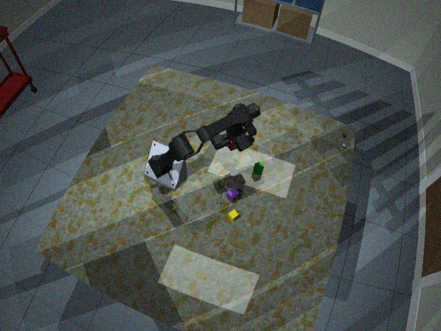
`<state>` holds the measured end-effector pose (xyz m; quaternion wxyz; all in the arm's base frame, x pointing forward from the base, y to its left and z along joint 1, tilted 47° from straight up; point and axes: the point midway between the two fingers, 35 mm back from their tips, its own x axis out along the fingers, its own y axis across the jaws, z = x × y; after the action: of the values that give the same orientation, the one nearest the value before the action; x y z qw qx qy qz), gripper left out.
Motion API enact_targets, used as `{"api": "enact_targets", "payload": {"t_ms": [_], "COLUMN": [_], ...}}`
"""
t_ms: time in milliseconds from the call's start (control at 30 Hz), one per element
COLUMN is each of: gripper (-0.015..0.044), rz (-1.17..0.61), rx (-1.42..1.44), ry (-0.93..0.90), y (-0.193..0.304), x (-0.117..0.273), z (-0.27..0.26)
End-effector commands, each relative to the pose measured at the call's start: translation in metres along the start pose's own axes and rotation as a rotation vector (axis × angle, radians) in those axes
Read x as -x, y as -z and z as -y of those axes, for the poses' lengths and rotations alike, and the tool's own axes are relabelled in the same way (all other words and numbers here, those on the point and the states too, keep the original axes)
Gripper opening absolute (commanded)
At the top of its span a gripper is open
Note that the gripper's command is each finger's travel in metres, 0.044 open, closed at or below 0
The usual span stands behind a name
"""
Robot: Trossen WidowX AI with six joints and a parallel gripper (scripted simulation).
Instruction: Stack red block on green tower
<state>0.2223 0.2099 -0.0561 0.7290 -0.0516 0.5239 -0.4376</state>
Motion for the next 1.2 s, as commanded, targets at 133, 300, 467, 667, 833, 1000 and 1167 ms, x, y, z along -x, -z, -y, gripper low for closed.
{"api": "enact_targets", "payload": {"t_ms": [133,300,467,667,833,1000,1167], "gripper": [0.0000,0.0000,0.0000,0.0000,0.0000,0.0000,0.0000], "rz": [0.007,0.009,0.011,0.012,0.015,0.020,0.025], "rx": [-0.001,-0.006,-0.010,-0.008,-0.012,-0.020,-0.028], "ry": [-0.003,-0.004,-0.004,0.000,0.002,0.003,0.004], "y": [-0.019,-0.031,-0.043,-0.058,-0.071,-0.083,-0.095], "x": [0.002,0.003,0.002,-0.001,-0.004,-0.007,-0.010], "z": [-0.024,-0.037,-0.049,-0.061,-0.071,-0.079,-0.087]}}
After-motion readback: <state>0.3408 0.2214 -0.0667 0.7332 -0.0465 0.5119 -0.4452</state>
